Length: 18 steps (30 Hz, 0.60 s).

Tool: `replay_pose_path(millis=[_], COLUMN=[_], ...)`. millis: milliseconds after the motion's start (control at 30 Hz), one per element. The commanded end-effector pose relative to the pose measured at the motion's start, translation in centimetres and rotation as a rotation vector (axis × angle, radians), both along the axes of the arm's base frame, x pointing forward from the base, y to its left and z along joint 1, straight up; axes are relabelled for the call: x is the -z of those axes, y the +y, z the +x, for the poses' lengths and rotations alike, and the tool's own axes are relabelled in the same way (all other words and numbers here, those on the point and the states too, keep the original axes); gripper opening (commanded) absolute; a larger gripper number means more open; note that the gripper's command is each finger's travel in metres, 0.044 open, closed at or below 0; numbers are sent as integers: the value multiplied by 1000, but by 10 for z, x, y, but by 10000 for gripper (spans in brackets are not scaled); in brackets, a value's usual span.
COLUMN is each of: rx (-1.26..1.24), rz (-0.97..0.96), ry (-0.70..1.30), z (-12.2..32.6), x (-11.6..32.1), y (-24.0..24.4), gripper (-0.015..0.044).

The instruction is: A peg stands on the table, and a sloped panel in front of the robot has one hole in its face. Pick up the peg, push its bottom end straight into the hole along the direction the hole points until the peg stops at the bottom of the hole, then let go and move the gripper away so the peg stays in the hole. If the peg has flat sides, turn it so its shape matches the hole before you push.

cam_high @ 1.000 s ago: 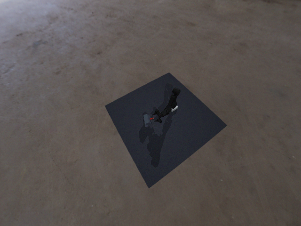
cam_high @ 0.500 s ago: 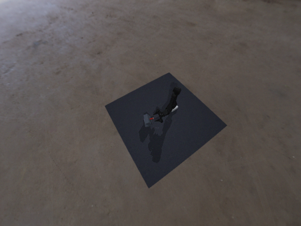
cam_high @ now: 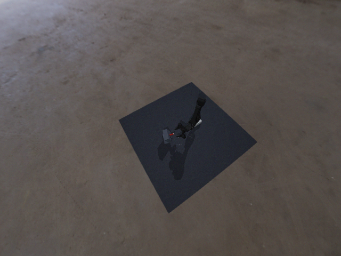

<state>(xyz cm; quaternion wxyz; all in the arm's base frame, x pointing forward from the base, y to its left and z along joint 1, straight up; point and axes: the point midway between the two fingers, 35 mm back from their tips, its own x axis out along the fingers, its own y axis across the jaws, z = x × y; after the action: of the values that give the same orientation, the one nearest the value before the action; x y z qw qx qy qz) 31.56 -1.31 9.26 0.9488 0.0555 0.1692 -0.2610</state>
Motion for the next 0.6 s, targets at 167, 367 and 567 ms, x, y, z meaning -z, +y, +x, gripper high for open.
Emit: replay_pose_path(millis=[167,367,567], rx=[2,1,0], rz=[0,-1,-2], ry=[0,0,-1], z=[-8,-12,-16], x=[-3,-6,-8], y=[5,8,11], gripper=[440,440,440])
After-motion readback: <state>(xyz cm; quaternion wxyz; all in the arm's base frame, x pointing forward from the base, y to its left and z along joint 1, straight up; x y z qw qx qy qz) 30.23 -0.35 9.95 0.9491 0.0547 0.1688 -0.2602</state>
